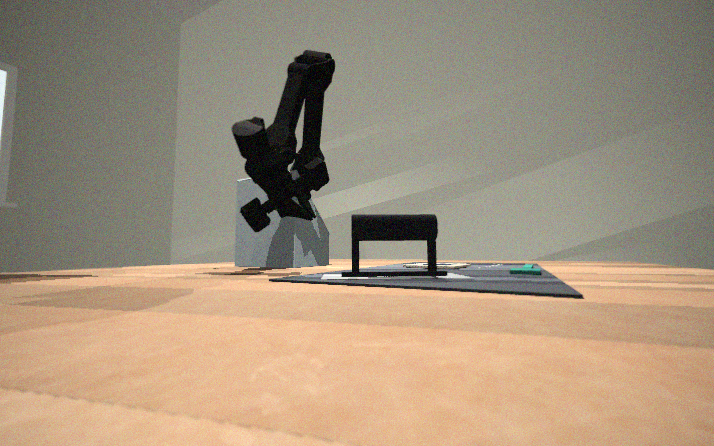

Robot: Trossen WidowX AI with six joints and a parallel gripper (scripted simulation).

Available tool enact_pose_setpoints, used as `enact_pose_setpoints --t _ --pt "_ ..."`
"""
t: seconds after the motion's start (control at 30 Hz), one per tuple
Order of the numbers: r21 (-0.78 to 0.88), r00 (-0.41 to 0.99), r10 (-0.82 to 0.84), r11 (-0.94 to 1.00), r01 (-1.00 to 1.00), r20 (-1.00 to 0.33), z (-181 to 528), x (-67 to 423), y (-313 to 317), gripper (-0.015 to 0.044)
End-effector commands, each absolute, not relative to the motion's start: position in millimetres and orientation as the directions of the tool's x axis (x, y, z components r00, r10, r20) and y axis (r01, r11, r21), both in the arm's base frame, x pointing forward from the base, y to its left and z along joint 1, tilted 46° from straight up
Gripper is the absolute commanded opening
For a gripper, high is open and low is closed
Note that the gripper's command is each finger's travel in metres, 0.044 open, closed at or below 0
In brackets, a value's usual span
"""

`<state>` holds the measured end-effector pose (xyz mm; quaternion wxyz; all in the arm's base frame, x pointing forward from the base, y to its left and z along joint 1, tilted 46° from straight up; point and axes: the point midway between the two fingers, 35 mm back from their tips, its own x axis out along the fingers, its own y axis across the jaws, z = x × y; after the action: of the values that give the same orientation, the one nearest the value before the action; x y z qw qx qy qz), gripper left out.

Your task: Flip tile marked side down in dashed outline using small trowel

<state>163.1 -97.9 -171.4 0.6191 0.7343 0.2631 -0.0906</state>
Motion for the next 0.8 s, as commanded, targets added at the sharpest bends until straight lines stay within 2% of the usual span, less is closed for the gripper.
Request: enact_pose_setpoints --t 0.0,0.33,0.47,0.77 --pt "0.862 0.845 0.274 -0.095 0.499 -0.459 -171.4 163.1 -97.9 0.0" --pt "0.862 0.845 0.274 -0.095 0.499 -0.459 -171.4 163.1 -97.9 0.0" --pt "0.862 0.845 0.274 -0.095 0.499 -0.459 -171.4 163.1 -97.9 0.01" --pt "0.862 0.845 0.274 -0.095 0.499 -0.459 -171.4 163.1 -97.9 0.01"
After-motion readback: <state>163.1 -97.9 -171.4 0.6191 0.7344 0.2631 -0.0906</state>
